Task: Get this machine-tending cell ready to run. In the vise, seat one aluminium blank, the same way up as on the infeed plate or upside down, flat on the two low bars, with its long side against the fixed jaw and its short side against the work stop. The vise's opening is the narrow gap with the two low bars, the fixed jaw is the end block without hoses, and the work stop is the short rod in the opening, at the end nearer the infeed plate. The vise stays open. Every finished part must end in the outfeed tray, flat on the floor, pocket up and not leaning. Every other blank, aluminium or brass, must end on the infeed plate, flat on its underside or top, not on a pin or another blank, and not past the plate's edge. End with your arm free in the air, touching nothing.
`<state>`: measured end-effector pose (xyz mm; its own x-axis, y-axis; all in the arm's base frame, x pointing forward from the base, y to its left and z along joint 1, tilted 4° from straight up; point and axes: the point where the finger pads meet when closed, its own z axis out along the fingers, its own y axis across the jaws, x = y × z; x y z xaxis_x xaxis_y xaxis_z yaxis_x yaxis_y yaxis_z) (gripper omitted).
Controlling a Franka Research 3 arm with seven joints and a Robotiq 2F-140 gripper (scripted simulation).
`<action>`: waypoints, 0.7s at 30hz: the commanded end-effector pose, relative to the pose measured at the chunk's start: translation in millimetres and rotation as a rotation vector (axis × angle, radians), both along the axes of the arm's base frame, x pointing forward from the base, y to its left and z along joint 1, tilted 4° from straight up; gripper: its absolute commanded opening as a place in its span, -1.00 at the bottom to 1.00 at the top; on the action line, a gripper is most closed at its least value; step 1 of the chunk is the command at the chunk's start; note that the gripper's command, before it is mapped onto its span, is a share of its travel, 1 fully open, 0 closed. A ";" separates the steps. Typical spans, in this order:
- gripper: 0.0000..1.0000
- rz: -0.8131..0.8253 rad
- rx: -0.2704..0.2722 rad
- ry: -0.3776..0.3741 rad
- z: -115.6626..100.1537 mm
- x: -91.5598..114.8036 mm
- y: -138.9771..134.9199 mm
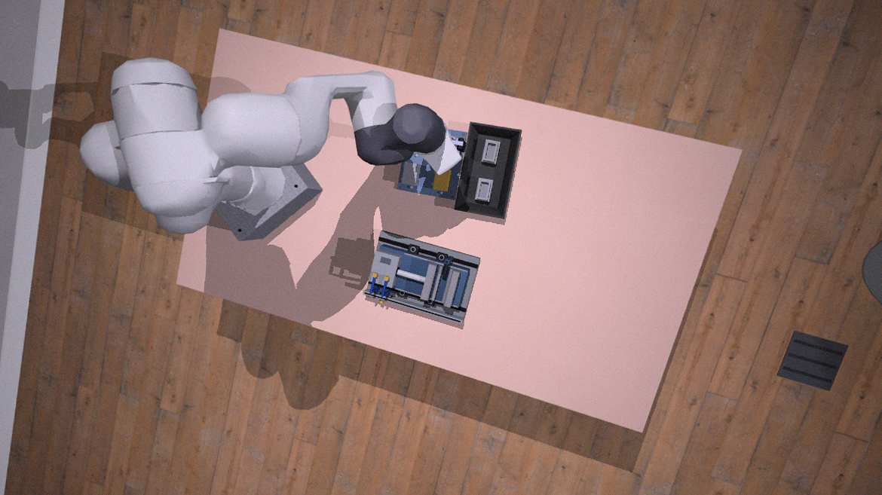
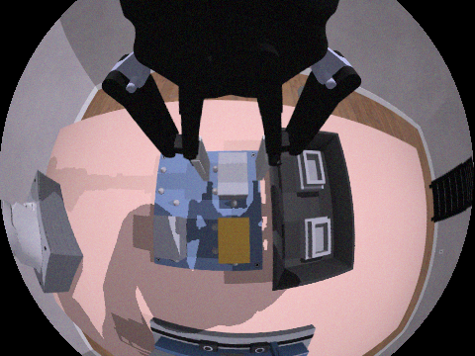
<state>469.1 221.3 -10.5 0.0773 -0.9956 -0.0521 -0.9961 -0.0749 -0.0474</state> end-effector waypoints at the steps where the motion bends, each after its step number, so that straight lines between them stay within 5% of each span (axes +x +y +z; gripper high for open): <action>1: -0.20 -0.003 0.000 -0.001 0.2 -0.2 -0.3; 21: -0.20 -0.003 0.000 -0.001 -1.8 -0.1 -0.2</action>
